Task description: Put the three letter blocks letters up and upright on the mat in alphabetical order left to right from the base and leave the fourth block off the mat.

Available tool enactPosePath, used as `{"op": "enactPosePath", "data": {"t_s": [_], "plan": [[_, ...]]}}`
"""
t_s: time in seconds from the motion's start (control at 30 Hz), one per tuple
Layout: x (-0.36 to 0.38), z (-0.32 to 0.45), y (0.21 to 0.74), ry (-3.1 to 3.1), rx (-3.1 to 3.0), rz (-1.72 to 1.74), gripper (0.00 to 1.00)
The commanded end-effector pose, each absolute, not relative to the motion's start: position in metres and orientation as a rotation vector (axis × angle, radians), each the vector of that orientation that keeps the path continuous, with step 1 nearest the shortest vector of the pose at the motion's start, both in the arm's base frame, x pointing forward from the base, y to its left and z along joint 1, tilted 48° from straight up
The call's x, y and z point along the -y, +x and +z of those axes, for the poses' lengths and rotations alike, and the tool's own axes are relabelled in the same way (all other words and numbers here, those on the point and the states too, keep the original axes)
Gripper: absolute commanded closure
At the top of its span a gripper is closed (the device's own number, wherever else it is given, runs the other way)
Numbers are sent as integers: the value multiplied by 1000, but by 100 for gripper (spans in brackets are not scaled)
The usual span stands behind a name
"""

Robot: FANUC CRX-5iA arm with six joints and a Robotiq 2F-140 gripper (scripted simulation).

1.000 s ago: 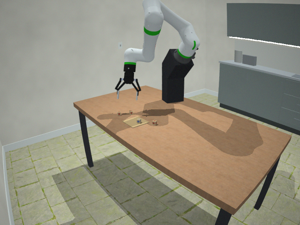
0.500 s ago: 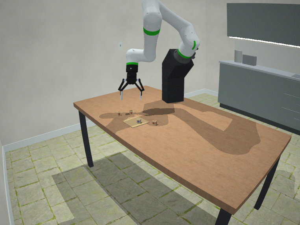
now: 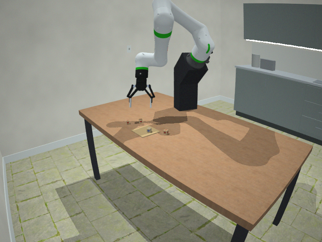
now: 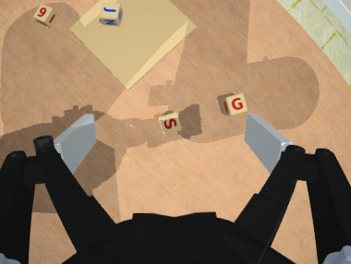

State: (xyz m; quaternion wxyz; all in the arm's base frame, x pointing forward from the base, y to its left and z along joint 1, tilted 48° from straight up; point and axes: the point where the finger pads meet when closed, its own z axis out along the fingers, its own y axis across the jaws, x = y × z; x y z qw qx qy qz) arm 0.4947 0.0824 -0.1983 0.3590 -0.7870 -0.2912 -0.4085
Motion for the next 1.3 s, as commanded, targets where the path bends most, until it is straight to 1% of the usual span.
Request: {"op": "enactPosePath", "data": {"t_s": [0.0,0.73,0.8,0.87,0.93,1.0,1.1,1.27], "plan": [[-82,-198,495,-2030,751,-1053,0],[-82,-199,496,-2030,751,-1053,0],[-78,-207,515,-2031,752,-1053,0],[-73,-223,552,-2031,752,-1052,0],[-72,-228,565,-2030,752,-1053,0],[-72,-228,565,-2030,752,-1053,0],[-70,-237,588,-2029,752,-1053,0],[-70,-237,589,-2029,752,-1053,0]]}}
